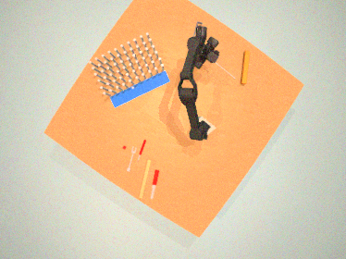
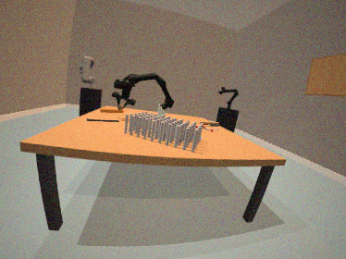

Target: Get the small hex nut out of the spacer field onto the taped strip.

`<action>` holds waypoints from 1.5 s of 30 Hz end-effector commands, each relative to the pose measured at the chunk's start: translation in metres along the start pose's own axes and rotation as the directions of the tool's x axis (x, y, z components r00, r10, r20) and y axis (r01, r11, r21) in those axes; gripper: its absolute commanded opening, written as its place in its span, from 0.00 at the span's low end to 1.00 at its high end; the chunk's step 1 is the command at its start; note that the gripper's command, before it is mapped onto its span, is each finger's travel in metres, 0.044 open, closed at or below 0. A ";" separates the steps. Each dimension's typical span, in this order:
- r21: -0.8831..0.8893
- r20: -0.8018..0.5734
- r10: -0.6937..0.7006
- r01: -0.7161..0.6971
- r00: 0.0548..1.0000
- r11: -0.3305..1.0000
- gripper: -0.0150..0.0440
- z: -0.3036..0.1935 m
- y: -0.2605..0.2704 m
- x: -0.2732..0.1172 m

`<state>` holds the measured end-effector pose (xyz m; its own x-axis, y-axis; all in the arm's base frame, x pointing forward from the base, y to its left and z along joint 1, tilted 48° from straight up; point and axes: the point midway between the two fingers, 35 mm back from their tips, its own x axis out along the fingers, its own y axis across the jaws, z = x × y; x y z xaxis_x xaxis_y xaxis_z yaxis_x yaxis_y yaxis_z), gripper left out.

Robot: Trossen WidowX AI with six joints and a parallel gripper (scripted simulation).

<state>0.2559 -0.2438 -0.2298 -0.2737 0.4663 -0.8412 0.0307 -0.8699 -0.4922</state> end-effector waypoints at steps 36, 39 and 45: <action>0.004 -0.001 -0.006 0.006 1.000 1.000 0.25 -0.006 -0.012 0.031; 0.004 -0.001 -0.006 0.007 1.000 1.000 0.25 -0.006 -0.013 0.033; 0.004 -0.001 -0.007 0.007 1.000 1.000 0.25 -0.007 -0.015 0.037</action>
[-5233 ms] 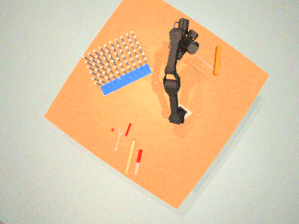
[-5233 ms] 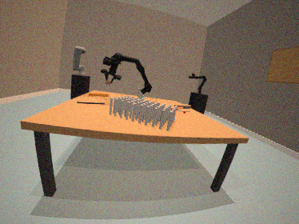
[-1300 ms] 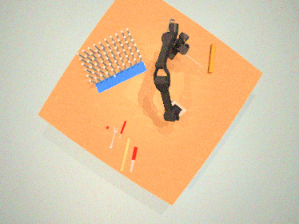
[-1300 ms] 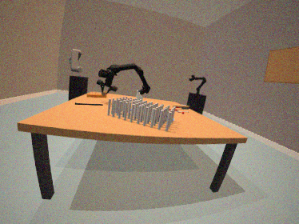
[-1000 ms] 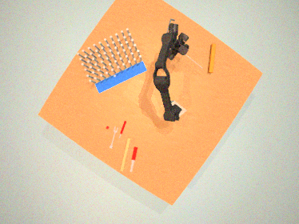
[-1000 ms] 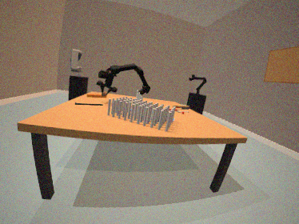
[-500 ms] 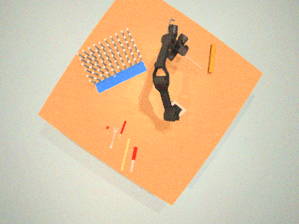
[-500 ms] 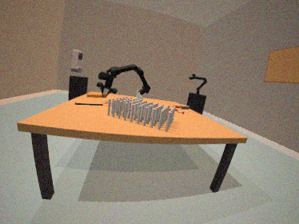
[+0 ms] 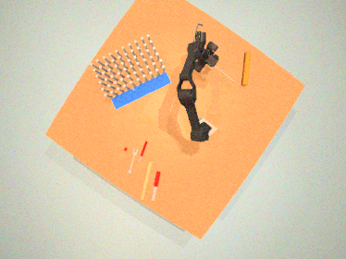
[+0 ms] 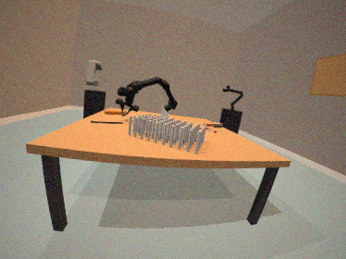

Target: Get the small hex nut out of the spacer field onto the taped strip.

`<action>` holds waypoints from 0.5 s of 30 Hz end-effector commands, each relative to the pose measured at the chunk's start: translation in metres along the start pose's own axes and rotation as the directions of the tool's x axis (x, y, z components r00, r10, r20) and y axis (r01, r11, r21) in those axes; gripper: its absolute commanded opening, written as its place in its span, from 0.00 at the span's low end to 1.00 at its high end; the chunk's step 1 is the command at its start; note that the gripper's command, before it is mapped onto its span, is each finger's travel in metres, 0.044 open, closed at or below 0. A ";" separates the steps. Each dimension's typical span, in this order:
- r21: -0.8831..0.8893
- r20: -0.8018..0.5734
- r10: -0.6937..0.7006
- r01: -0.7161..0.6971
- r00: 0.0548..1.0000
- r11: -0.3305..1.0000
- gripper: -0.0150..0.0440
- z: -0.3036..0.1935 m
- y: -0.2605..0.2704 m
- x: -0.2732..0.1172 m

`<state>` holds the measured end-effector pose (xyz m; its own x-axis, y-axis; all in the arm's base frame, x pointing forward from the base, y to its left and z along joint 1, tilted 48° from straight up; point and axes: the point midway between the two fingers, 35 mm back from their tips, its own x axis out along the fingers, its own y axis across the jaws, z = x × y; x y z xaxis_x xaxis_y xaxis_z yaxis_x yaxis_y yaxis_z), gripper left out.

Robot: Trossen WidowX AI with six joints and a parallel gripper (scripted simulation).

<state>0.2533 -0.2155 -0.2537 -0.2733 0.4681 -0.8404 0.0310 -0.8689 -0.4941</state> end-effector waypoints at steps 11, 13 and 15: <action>0.005 0.000 -0.006 0.006 1.000 1.000 0.25 -0.001 -0.005 0.012; 0.005 0.000 -0.006 0.006 1.000 1.000 0.25 -0.001 -0.006 0.013; 0.005 0.000 -0.006 0.006 1.000 1.000 0.25 -0.001 -0.007 0.015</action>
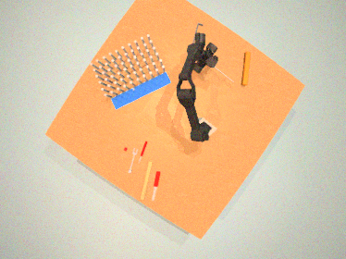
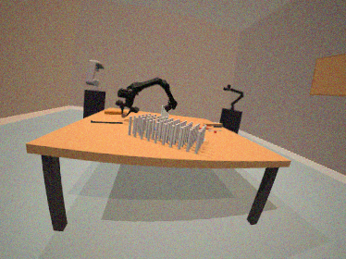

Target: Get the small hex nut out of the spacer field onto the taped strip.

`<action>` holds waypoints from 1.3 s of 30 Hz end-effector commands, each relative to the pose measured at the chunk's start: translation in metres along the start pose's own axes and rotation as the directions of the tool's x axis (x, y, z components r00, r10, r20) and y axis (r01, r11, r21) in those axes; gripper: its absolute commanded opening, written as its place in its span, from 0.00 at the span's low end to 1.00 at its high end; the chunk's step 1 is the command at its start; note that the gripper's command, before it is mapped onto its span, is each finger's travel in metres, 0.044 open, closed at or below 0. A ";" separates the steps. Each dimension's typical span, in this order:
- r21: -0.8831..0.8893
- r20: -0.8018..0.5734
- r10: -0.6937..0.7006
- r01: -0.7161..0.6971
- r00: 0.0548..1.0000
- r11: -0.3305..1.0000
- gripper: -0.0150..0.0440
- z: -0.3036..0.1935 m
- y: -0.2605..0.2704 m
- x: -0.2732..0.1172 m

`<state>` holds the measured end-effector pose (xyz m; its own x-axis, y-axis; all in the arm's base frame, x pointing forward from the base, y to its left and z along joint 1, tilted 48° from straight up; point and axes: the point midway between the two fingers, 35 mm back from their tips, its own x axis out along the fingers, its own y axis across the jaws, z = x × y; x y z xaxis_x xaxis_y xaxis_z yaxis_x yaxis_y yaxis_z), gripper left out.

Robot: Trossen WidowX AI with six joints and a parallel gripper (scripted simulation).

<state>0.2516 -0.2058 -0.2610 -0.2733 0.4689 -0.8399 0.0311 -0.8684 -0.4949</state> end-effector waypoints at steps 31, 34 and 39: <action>-0.001 0.000 -0.002 0.002 1.000 1.000 0.48 -0.002 -0.009 0.019; -0.001 0.000 -0.002 0.002 1.000 1.000 0.61 -0.002 -0.009 0.019; -0.001 0.000 -0.002 0.002 1.000 1.000 0.83 -0.002 -0.009 0.019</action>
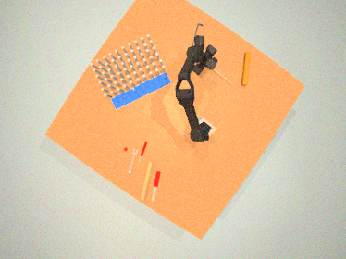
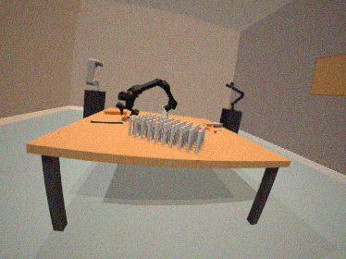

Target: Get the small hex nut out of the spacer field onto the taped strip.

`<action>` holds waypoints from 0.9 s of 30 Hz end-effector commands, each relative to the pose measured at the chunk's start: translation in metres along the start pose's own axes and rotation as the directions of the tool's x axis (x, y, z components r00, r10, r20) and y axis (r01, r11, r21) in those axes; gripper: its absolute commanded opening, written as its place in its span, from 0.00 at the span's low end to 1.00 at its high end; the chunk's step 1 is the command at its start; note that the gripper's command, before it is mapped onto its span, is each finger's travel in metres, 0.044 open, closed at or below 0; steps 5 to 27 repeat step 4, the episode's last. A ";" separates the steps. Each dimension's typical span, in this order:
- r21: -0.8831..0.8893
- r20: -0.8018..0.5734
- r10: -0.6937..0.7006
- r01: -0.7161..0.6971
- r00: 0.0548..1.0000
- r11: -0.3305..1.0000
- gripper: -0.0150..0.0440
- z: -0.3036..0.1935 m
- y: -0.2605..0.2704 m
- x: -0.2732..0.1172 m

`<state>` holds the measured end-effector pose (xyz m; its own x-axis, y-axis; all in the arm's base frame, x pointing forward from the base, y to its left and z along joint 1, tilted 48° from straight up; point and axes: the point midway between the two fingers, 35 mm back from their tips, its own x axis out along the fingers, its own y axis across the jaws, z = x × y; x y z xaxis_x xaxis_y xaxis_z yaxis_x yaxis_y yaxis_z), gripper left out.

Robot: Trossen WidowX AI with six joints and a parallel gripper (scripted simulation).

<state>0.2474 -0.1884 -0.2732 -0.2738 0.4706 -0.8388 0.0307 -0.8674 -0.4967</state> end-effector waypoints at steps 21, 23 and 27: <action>0.000 0.000 0.000 0.000 1.000 1.000 1.00 0.000 0.000 0.000; 0.000 0.000 0.000 0.000 1.000 1.000 1.00 0.000 0.000 0.000; 0.000 0.000 0.000 0.000 1.000 1.000 1.00 0.000 0.000 0.000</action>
